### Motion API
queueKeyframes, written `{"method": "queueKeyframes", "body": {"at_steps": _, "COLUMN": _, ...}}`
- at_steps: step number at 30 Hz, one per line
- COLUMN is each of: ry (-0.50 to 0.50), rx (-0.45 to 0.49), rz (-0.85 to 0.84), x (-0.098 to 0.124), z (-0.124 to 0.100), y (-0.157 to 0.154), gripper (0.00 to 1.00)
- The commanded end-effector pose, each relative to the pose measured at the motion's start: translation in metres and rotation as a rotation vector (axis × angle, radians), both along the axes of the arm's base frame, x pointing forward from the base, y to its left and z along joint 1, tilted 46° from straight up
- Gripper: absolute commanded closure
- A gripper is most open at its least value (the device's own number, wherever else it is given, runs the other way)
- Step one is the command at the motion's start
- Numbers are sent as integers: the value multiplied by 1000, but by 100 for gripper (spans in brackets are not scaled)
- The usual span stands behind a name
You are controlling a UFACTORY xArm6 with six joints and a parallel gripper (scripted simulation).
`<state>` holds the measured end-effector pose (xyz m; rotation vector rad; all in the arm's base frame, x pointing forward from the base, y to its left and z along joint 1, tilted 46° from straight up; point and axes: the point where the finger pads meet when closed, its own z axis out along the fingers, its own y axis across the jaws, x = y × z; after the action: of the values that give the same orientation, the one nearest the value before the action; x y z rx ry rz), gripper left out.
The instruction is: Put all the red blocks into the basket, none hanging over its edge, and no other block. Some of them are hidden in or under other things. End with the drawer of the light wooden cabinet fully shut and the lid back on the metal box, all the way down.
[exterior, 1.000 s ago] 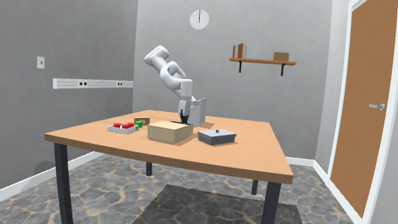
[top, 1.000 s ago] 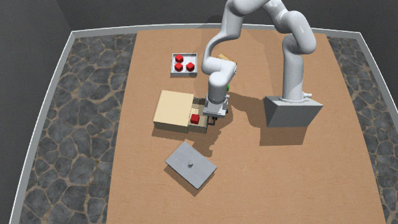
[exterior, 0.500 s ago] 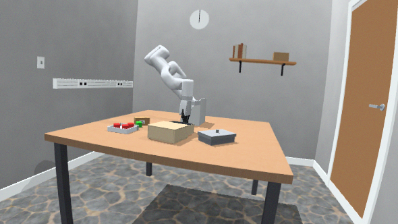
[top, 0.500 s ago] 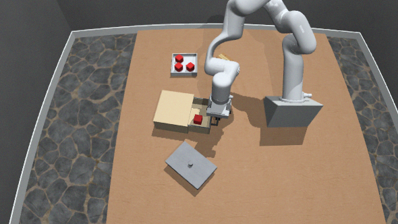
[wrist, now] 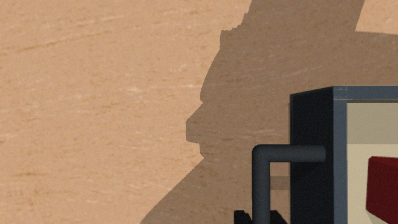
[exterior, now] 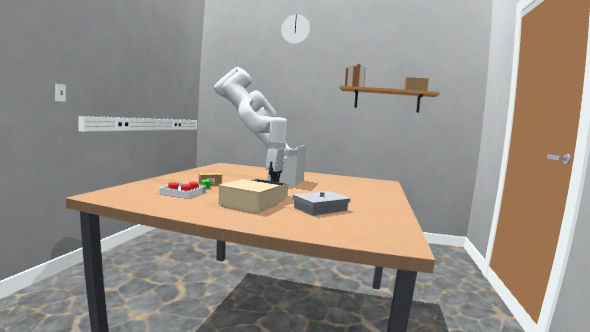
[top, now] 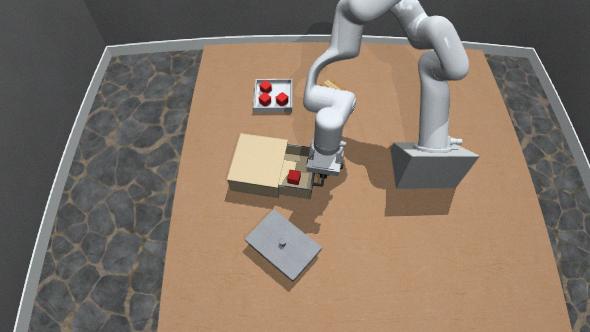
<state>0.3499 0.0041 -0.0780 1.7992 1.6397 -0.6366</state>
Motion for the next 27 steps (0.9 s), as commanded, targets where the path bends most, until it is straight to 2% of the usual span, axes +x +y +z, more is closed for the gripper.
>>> {"method": "queueKeyframes", "body": {"at_steps": 1, "ry": -2, "rx": 2, "rz": 1, "x": 1, "z": 0, "y": 1, "gripper": 100}}
{"method": "queueKeyframes", "body": {"at_steps": 2, "ry": -2, "rx": 2, "rz": 1, "x": 1, "z": 0, "y": 1, "gripper": 76}}
{"method": "queueKeyframes", "body": {"at_steps": 27, "ry": -2, "rx": 2, "rz": 1, "x": 1, "z": 0, "y": 1, "gripper": 76}}
